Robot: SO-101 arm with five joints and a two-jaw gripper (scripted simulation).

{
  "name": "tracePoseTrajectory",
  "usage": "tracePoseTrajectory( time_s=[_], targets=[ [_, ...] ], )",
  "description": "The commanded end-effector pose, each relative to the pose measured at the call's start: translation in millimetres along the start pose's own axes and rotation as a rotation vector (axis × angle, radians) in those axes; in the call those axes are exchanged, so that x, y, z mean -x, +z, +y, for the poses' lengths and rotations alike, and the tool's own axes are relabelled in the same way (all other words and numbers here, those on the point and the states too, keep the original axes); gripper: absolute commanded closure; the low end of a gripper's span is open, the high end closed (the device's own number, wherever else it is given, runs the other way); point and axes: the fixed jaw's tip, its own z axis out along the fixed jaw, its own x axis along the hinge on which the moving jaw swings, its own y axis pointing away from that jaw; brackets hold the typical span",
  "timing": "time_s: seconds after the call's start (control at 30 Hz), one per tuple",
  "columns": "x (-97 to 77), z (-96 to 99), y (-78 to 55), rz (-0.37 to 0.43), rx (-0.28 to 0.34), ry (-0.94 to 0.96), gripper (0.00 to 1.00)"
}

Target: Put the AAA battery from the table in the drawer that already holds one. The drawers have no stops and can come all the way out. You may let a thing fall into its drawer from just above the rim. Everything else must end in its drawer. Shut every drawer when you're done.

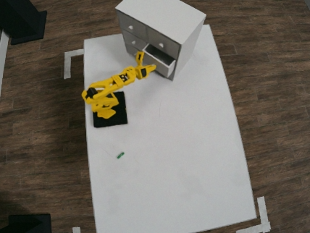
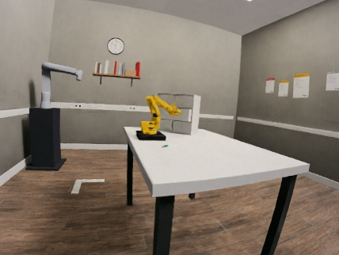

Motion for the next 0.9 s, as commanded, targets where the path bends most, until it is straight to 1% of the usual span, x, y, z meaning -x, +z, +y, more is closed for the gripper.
tracePoseTrajectory(
  time_s=[0.0,0.37,0.87],
  targets=[
    [-3.1,-0.5,-2.6,0.009,-0.003,-0.006,1.00],
    [-3.1,-0.5,-2.6,0.009,-0.003,-0.006,1.00],
    [-6.8,-0.8,-10.3,0.015,-0.010,-0.002,1.00]
  ],
)
